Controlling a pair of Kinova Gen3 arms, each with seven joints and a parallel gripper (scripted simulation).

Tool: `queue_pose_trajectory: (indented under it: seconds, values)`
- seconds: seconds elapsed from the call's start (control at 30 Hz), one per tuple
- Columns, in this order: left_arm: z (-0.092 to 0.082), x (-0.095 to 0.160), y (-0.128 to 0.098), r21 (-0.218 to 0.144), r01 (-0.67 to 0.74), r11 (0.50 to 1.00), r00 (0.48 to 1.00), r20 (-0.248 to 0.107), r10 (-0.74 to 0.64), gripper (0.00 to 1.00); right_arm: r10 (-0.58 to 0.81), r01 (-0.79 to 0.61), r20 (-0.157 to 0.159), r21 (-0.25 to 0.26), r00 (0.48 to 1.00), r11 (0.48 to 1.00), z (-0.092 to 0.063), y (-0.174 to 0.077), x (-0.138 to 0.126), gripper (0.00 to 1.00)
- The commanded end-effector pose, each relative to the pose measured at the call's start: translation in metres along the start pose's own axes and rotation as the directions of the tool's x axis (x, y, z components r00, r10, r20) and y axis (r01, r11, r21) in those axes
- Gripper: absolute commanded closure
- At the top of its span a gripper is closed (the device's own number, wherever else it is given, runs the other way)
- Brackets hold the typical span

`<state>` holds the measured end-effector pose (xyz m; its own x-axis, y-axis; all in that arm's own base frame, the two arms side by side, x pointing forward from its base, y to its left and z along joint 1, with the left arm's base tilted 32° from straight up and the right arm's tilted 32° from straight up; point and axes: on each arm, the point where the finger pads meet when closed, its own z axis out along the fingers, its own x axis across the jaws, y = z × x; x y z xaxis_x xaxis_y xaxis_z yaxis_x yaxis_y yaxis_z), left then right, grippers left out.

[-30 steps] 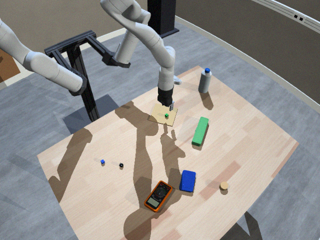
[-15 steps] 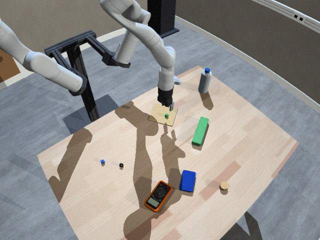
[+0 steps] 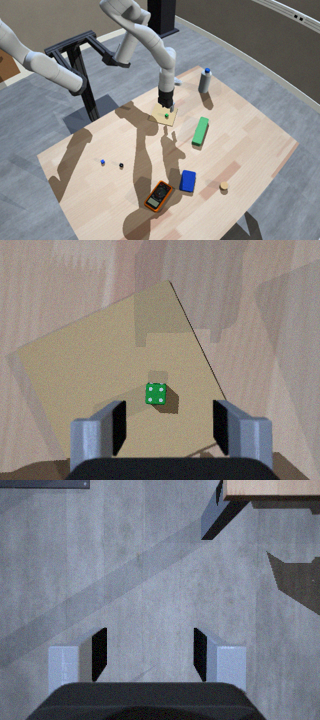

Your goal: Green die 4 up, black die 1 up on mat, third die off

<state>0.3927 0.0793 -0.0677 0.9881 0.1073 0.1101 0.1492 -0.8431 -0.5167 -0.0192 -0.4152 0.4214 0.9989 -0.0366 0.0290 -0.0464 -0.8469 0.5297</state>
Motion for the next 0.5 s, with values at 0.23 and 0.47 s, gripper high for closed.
queue_pose_trajectory:
  seconds: [0.23, 0.47]
  values:
    - [0.0, 0.014, 0.013, -0.012, 0.087, 0.996, 0.996, -0.013, -0.087, 0.0, 0.0, 0.0, 0.0, -0.002, 1.0, 1.0, -0.001, 0.0, 0.0, 0.0]
    - [0.0, 0.023, 0.023, -0.022, 0.149, 0.989, 0.989, -0.02, -0.149, 0.0, 0.0, 0.0, 0.0, -0.002, 1.0, 1.0, -0.001, 0.0, 0.0, 0.0]
